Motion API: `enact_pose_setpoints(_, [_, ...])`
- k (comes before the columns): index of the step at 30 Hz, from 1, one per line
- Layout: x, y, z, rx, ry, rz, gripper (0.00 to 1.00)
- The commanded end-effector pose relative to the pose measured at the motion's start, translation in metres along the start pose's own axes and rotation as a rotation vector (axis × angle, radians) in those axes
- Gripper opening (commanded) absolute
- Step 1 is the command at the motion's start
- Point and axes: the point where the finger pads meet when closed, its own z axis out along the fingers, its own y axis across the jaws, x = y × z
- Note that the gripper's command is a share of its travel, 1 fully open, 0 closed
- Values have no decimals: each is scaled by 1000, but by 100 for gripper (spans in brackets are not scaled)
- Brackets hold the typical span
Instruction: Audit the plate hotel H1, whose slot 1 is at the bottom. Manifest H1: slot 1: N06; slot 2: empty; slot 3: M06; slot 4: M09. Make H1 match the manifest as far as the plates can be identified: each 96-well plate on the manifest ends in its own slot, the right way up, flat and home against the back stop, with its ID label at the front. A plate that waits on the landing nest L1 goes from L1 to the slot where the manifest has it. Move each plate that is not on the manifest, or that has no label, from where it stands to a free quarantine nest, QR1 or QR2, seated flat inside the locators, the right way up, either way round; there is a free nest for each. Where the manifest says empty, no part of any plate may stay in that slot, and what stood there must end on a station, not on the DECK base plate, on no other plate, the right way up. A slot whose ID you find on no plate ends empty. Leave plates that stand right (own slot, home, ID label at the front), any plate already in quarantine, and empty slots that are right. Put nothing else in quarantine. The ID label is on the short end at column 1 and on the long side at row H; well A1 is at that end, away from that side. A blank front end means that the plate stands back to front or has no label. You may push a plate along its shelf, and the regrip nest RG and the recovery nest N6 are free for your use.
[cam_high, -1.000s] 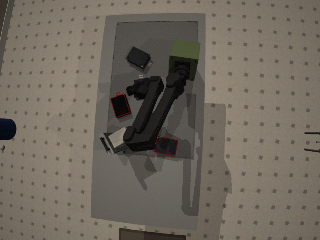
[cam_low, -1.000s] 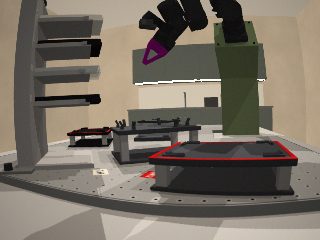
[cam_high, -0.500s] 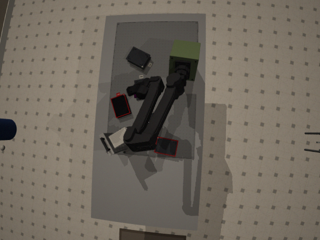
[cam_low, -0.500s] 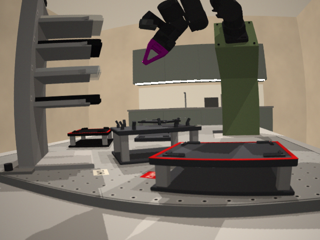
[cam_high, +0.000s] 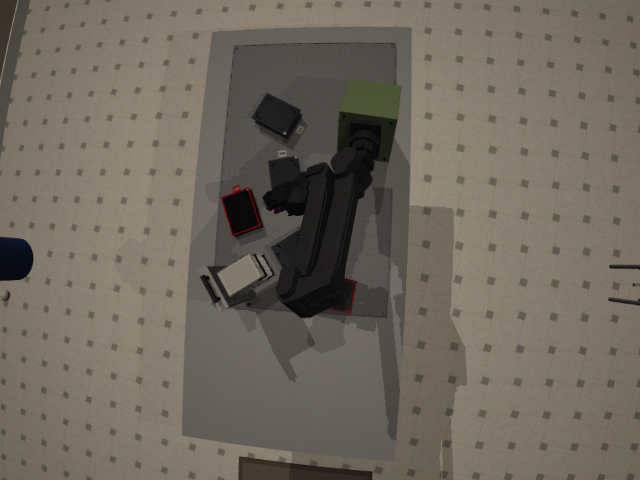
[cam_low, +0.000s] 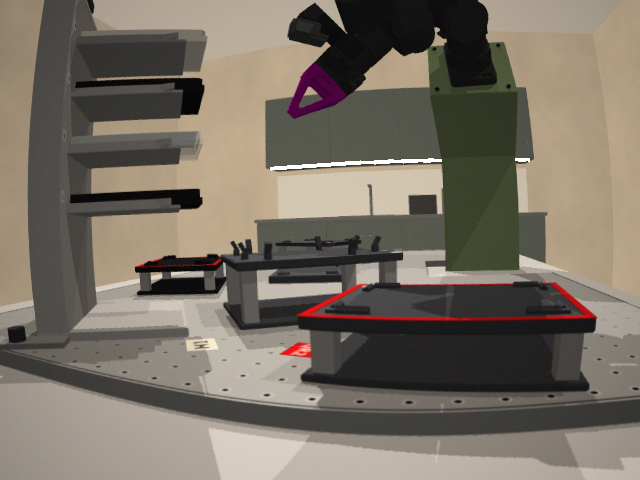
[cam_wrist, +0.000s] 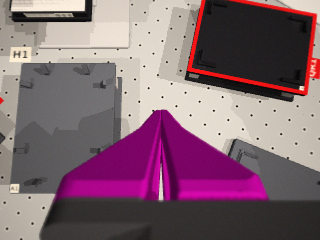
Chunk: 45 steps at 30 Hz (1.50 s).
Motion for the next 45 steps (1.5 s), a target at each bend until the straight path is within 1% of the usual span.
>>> enact_pose_setpoints(1, [1,14,-4,0,11,-4,0])
enact_pose_setpoints(5, [0,27,-3,0,11,-8,0])
enact_pose_setpoints(7, [0,27,-3,0,11,-8,0])
enact_pose_setpoints(18, [-1,63,-1,-4,6,-10,0])
enact_pose_setpoints(22, [-7,80,3,-15,-7,-13,0])
enact_pose_setpoints(24, [-7,80,3,-15,-7,-13,0])
enact_pose_setpoints(38, [-11,129,3,-21,-14,-8,0])
enact_pose_setpoints(39, [-13,130,1,-25,-13,-7,100])
enact_pose_setpoints(41, [-13,130,1,-25,-13,-7,100])
enact_pose_setpoints(42, [-15,120,-4,-2,-17,-8,100])
enact_pose_setpoints(45, [-25,122,-10,-5,-21,-6,100])
